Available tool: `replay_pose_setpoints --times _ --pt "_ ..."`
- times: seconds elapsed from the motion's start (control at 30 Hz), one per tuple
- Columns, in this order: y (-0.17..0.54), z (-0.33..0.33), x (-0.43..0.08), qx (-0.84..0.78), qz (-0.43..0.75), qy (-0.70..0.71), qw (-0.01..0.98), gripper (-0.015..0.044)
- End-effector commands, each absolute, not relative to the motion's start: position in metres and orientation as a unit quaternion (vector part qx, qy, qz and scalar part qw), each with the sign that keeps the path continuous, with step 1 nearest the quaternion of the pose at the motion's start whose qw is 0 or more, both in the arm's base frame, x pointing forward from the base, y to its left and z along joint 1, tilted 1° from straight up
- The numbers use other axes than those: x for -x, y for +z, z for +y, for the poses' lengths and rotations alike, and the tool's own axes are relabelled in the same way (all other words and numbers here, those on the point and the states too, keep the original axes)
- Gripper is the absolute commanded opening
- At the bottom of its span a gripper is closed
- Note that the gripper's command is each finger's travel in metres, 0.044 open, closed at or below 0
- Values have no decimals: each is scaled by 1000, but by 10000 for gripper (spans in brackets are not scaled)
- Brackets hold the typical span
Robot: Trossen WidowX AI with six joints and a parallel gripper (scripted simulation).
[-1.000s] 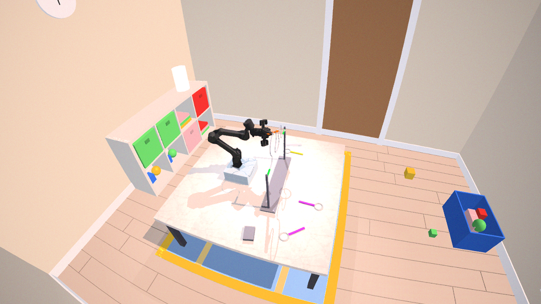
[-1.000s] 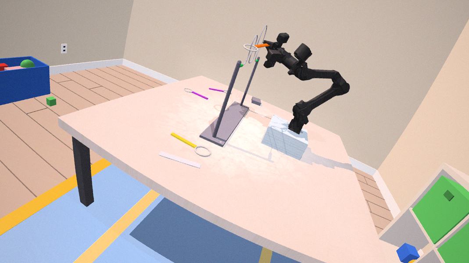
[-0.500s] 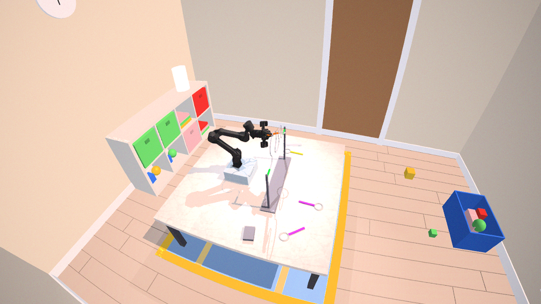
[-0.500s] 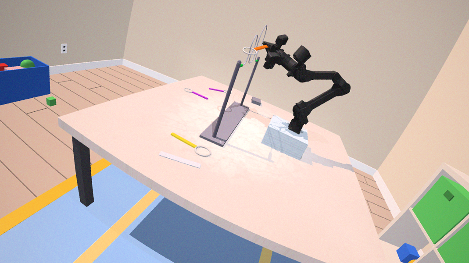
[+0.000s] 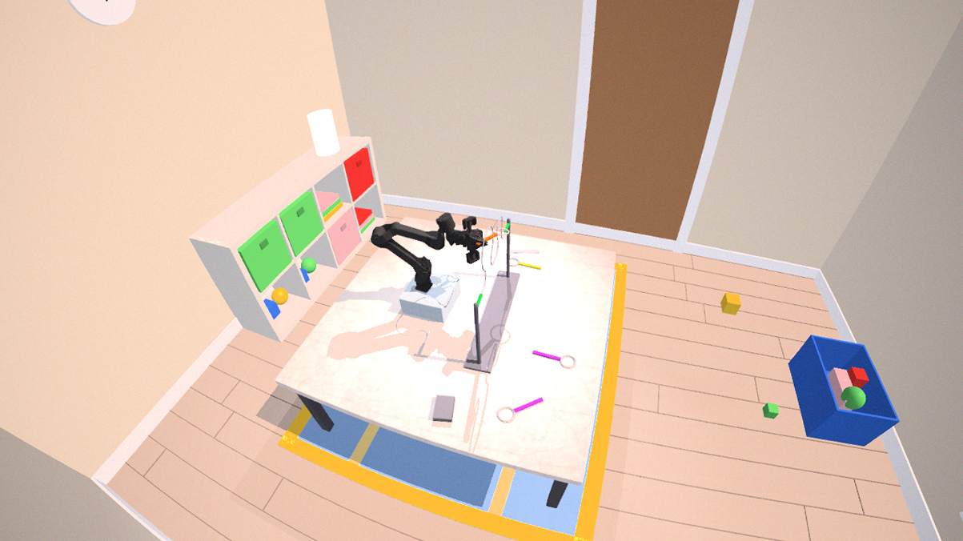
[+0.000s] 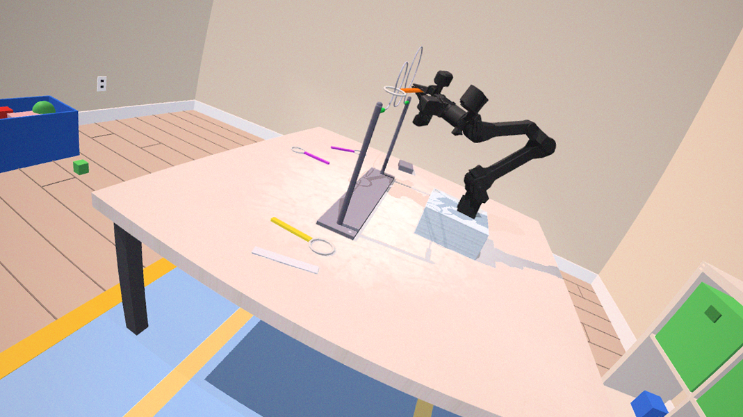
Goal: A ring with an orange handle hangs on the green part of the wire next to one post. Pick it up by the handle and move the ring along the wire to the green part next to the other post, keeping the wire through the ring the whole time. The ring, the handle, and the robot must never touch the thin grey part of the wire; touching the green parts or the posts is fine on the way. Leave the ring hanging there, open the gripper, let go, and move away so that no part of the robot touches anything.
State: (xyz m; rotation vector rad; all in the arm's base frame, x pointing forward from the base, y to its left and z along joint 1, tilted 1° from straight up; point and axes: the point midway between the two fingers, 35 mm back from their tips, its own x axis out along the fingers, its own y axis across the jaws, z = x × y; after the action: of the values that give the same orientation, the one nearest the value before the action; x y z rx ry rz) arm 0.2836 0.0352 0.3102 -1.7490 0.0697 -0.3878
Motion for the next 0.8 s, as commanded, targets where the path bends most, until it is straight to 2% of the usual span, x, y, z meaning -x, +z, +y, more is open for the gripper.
replay_pose_setpoints --times 0.0,0.77 --pt "294 32 -284 738 45 -162 653 -150" --pt "222 45 -272 571 140 -142 797 -150"
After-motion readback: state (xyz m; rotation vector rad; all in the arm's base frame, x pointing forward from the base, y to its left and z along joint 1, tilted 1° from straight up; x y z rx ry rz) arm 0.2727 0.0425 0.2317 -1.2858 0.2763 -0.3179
